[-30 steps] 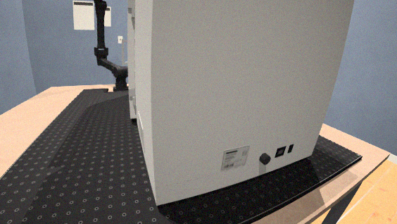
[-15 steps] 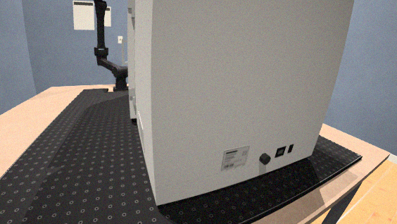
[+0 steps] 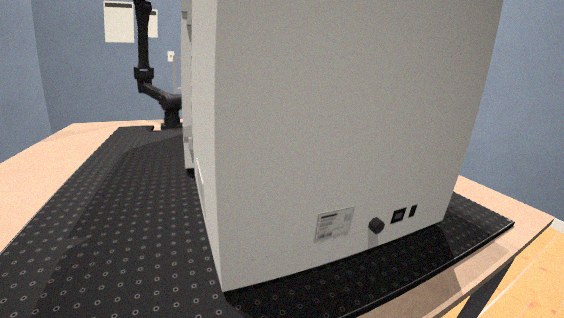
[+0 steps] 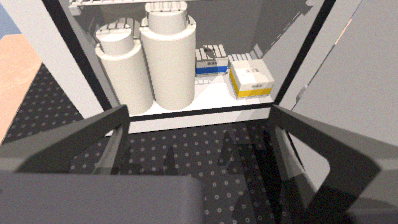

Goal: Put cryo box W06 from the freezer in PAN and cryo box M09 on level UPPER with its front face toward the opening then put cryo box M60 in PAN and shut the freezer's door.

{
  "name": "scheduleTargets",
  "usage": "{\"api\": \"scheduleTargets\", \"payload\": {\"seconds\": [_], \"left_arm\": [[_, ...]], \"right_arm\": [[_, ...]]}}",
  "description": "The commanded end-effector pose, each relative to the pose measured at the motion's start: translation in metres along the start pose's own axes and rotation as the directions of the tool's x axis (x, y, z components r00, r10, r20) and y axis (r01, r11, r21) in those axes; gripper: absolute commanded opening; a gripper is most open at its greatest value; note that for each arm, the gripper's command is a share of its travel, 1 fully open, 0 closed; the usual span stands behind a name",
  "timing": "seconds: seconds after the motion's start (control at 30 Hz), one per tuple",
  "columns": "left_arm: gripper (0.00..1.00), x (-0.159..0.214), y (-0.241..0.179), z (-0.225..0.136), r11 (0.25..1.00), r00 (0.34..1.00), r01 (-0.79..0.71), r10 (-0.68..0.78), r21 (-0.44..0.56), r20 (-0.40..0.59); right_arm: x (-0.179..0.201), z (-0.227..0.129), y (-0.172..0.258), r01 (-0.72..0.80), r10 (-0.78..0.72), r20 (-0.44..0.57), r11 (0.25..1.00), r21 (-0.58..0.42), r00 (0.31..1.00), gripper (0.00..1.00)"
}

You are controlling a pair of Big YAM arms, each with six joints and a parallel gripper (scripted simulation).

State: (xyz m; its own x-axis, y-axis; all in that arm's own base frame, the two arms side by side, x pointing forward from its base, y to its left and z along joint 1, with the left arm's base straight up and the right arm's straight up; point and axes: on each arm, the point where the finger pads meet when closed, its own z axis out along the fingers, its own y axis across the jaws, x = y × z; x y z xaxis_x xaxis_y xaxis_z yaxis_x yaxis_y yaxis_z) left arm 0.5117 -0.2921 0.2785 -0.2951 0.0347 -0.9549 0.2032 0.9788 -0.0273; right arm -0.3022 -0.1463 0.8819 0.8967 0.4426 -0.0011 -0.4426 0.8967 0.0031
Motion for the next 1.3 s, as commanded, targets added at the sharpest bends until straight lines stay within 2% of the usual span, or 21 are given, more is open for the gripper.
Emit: {"api": "scheduleTargets", "payload": {"seconds": [0.0, 0.23, 0.27, 0.3, 0.33, 0.57, 0.63, 0.83, 1.07, 1.17, 1.2, 1.27], "left_arm": [[1.0, -0.033, -0.025, 0.017, 1.0, 0.997, -0.005, 0.003, 0.023, 0.08], [1.0, -0.035, -0.042, 0.032, 1.0, 0.998, -0.015, 0.014, 0.019, 0.053], [1.0, -0.006, -0.034, 0.035, 0.999, 0.998, -0.032, 0.03, 0.019, 0.052], [1.0, -0.007, -0.038, 0.038, 0.999, 0.996, -0.037, 0.035, 0.031, 0.08], [1.0, -0.046, -0.055, 0.04, 0.999, 0.991, -0.016, 0.009, 0.049, 0.136], [1.0, -0.05, -0.079, 0.061, 0.999, 0.994, -0.025, 0.021, 0.039, 0.111], [1.0, -0.06, -0.088, 0.065, 0.997, 0.981, -0.027, 0.013, 0.069, 0.194], [1.0, -0.062, -0.093, 0.081, 0.998, 0.985, -0.032, 0.023, 0.047, 0.171], [1.0, -0.071, -0.126, 0.098, 0.998, 0.985, -0.036, 0.025, 0.059, 0.169], [1.0, -0.064, -0.125, 0.099, 0.998, 0.987, -0.041, 0.031, 0.057, 0.159], [1.0, -0.034, -0.112, 0.102, 0.997, 0.992, -0.06, 0.055, 0.041, 0.113], [1.0, -0.035, -0.107, 0.104, 0.998, 0.992, -0.058, 0.054, 0.033, 0.113]], "right_arm": [[0.014, 0.003, 0.0, 0.011, -0.011, -0.031, 1.0, -0.003, 0.999, 0.0], [0.014, 0.003, 0.0, 0.011, -0.011, -0.031, 1.0, -0.003, 0.999, 0.0], [0.014, 0.003, 0.0, 0.011, -0.011, -0.031, 1.0, -0.003, 0.999, 0.0], [0.014, 0.003, 0.0, 0.011, -0.011, -0.031, 1.0, -0.003, 0.999, 0.0], [0.014, 0.003, 0.0, 0.011, -0.011, -0.031, 1.0, -0.003, 0.999, 0.0], [0.014, 0.003, 0.0, 0.011, -0.011, -0.031, 1.0, -0.003, 0.999, 0.0], [0.014, 0.003, 0.0, 0.011, -0.011, -0.031, 1.0, -0.003, 0.999, 0.0], [0.014, 0.003, 0.0, 0.011, -0.011, -0.031, 1.0, -0.003, 0.999, 0.0], [0.014, 0.003, 0.0, 0.011, -0.011, -0.031, 1.0, -0.003, 0.999, 0.0], [0.014, 0.003, 0.0, 0.011, -0.011, -0.031, 1.0, -0.003, 0.999, 0.0], [0.014, 0.003, 0.0, 0.011, -0.011, -0.031, 1.0, -0.003, 0.999, 0.0], [0.014, 0.003, 0.0, 0.011, -0.011, -0.031, 1.0, -0.003, 0.999, 0.0]]}}
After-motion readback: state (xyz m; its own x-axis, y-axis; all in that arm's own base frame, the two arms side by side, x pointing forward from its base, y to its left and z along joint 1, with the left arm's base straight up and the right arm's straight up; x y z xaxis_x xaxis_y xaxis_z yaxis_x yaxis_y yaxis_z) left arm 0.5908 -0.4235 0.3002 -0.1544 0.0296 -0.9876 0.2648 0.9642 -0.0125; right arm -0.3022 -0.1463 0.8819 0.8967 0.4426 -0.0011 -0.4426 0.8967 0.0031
